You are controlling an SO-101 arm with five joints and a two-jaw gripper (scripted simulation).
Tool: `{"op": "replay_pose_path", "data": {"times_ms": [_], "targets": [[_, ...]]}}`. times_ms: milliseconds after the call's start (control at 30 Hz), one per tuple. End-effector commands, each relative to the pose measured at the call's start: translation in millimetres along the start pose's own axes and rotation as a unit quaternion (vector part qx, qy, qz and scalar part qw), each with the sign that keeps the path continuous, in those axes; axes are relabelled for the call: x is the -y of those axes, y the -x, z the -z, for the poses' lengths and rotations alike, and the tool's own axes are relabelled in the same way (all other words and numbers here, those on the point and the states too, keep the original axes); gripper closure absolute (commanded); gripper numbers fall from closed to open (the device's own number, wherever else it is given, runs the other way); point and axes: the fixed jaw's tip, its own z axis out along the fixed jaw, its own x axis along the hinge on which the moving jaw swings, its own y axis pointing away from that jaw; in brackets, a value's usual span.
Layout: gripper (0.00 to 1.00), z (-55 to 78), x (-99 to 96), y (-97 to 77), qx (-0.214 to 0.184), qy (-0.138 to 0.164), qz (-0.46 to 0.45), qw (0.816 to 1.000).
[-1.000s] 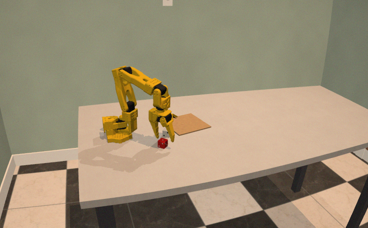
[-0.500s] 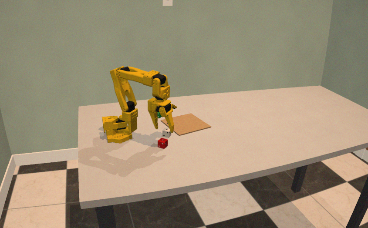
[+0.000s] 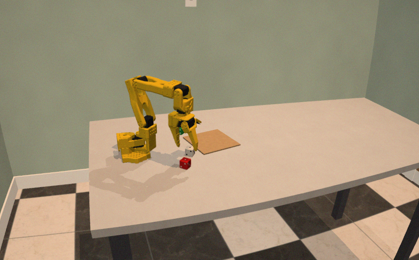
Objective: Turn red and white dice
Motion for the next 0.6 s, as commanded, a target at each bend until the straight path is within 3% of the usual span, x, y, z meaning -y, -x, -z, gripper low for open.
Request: {"op": "replay_pose_path", "data": {"times_ms": [0, 167, 300, 567], "targets": [[0.67, 7.8, 5.7, -0.7, 0.001, -0.028, -0.008, 1.000], [0.67, 8.3, 5.9, -0.7, 0.001, -0.030, -0.008, 1.000], [0.67, 12.9, 7.5, -0.7, 0.001, -0.050, -0.008, 0.999], [0.68, 38.0, 13.0, -0.7, 0.001, -0.153, -0.008, 0.988]]}}
